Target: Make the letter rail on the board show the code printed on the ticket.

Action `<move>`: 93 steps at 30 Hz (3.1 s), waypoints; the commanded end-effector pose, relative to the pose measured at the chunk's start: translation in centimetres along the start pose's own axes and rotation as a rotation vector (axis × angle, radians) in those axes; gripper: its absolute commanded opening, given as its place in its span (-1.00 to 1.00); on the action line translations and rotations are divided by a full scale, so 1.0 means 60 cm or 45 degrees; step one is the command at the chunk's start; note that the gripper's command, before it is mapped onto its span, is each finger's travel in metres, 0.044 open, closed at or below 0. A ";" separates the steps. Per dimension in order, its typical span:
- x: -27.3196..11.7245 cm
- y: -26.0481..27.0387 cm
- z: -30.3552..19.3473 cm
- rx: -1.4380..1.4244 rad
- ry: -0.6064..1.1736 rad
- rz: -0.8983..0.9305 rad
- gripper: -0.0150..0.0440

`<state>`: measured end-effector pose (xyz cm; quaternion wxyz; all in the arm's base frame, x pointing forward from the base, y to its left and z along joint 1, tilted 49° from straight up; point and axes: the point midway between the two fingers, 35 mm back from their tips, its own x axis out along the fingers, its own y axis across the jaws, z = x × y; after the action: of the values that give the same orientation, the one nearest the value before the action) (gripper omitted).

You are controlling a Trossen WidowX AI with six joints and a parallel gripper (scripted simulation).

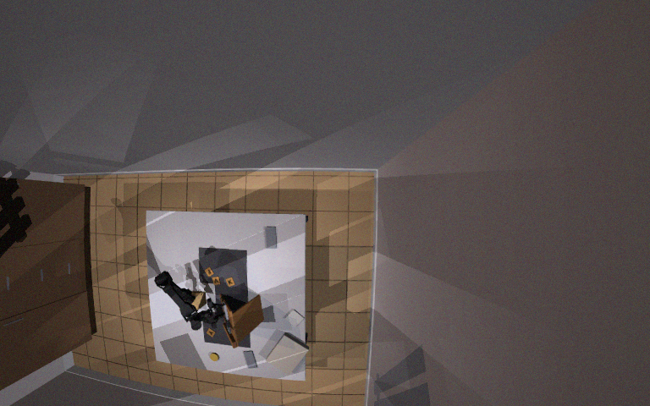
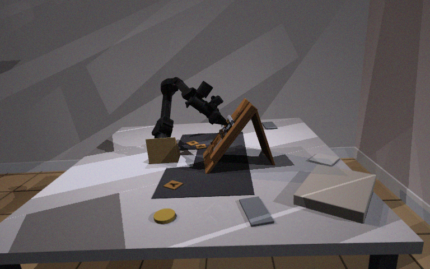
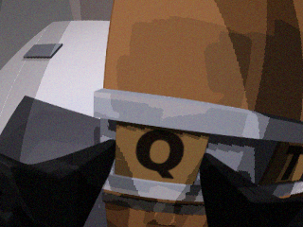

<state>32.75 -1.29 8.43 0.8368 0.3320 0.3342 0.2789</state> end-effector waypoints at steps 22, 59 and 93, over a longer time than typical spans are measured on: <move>0.001 -0.021 0.000 -0.009 0.000 0.007 -0.49; 0.001 -0.054 0.000 -0.010 0.000 0.007 -0.49; 0.001 -0.085 -0.001 -0.011 -0.001 0.006 -0.49</move>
<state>33.99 -4.42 4.74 0.8388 0.3286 0.3323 0.2794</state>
